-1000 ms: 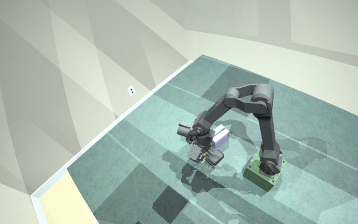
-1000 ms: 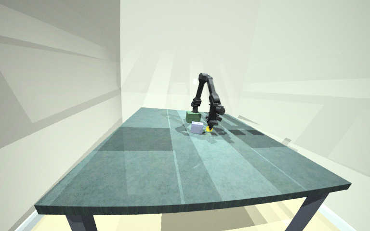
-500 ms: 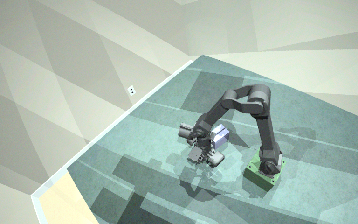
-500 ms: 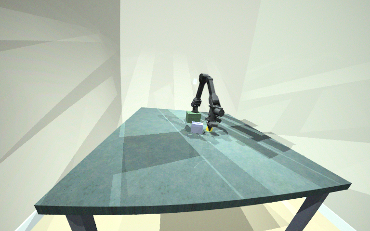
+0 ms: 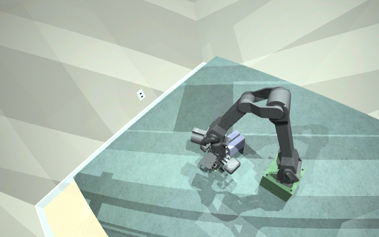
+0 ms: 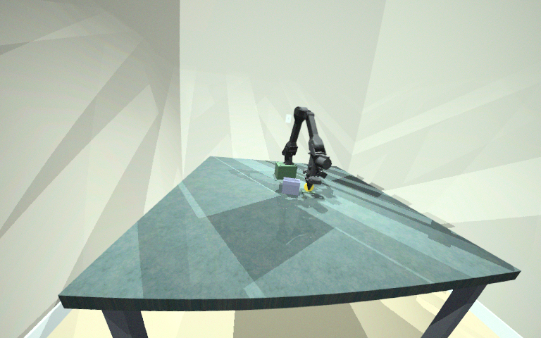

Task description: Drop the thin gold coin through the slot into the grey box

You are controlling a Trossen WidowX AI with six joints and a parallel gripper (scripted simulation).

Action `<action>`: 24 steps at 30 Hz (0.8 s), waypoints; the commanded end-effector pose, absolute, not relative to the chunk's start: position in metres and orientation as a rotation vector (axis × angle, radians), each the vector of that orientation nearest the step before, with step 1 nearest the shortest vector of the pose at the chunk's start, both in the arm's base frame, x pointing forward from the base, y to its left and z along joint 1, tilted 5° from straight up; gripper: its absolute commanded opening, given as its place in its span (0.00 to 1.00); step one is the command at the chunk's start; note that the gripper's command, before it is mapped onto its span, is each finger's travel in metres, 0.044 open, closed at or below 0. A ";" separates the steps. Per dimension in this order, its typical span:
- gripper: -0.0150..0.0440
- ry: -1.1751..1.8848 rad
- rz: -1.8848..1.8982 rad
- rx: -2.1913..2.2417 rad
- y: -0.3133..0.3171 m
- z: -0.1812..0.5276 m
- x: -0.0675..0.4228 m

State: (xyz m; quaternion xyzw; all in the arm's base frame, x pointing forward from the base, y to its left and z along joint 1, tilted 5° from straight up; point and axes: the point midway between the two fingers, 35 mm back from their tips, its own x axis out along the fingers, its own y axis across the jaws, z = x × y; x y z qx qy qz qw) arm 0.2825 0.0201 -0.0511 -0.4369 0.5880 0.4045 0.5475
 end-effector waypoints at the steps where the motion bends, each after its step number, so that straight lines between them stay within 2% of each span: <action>1: 0.25 1.383 0.953 -1.042 0.022 -0.039 0.287; 24: 0.25 1.382 0.953 -1.042 0.026 0.019 0.287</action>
